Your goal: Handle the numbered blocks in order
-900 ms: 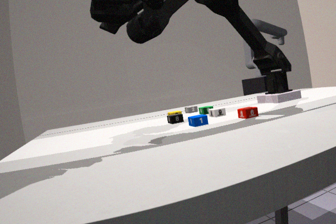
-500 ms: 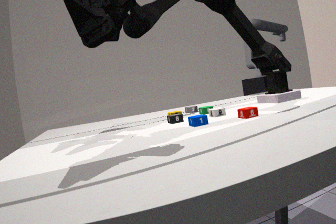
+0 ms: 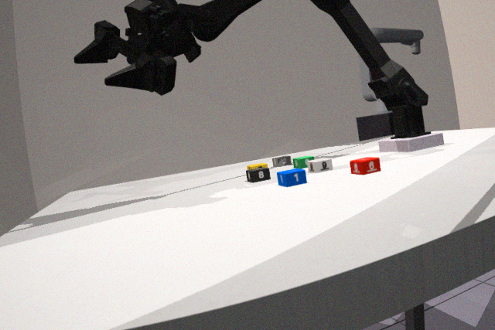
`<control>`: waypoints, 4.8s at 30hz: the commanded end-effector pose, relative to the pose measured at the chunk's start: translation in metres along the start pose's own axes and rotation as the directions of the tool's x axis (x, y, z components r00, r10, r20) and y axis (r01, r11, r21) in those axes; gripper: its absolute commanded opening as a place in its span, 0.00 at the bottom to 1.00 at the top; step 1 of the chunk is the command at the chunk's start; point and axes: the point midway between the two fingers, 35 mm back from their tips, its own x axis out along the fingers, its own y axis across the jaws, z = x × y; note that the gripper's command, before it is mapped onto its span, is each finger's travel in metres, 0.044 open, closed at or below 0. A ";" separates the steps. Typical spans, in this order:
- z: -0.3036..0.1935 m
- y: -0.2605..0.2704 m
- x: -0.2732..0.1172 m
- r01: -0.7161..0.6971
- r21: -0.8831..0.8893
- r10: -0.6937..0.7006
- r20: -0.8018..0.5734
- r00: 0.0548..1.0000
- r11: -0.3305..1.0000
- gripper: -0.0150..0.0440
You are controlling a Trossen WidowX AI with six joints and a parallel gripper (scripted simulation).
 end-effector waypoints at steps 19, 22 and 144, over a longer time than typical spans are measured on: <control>-0.145 0.071 -0.257 0.349 0.626 0.415 -0.750 0.515 0.697 0.93; -0.144 0.091 -0.294 0.415 0.647 0.503 -0.760 0.412 0.639 0.93; 0.084 0.310 -0.193 0.481 0.680 0.624 -0.721 0.301 0.553 0.93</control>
